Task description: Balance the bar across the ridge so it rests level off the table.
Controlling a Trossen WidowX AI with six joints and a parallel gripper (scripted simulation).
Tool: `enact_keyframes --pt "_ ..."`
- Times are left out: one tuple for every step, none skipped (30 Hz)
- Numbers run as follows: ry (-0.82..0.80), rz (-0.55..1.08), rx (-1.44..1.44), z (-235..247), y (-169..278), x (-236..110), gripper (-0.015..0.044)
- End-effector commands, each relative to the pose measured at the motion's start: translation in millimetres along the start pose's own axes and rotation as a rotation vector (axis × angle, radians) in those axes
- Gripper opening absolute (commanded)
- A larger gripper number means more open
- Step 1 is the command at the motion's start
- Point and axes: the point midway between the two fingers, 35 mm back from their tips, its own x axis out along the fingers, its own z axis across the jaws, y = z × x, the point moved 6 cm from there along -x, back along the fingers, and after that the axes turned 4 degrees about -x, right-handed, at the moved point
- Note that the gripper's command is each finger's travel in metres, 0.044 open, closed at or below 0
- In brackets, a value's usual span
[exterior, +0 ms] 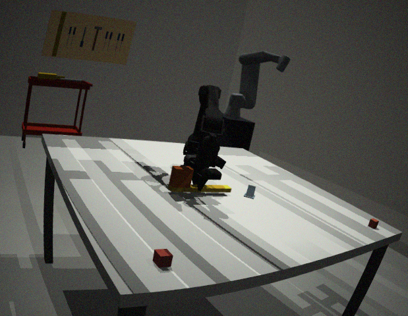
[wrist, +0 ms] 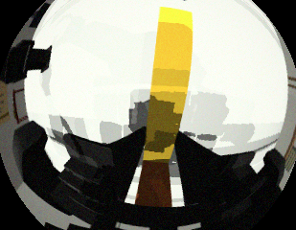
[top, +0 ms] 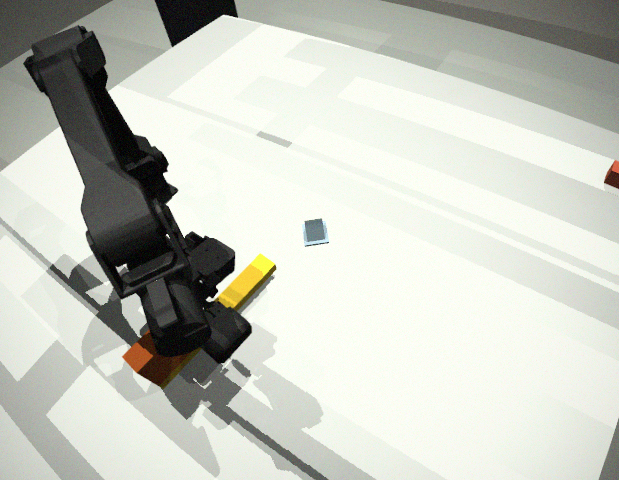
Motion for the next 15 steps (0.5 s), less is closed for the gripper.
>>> enact_keyframes --pt "0.021 0.012 -0.001 -3 1 -18 0.0000" --pt "0.021 0.012 -0.001 -3 2 -21 0.0000" --pt "0.021 0.012 -0.002 -3 2 -23 0.0000" --pt "0.021 0.012 -0.002 -3 2 -26 0.0000" --pt "0.021 0.012 -0.002 -3 2 -28 0.0000" --pt "0.021 0.012 -0.002 -3 2 -31 0.0000" --pt "0.021 0.012 -0.002 -3 2 -34 0.0000" --pt "0.021 0.012 -0.002 -3 1 -36 0.0000" --pt "0.021 0.013 -0.002 -3 1 -39 0.0000" --pt "0.021 0.013 -0.002 -2 1 -41 0.0000" --pt "0.021 0.013 -0.002 -2 1 -44 0.0000" --pt "0.021 0.013 -0.002 -2 1 -46 0.0000" --pt "0.021 0.013 -0.003 -2 1 -49 0.0000" --pt "0.021 0.013 -0.003 -2 1 -52 0.0000" --pt "0.021 0.013 -0.003 -2 1 -54 0.0000"
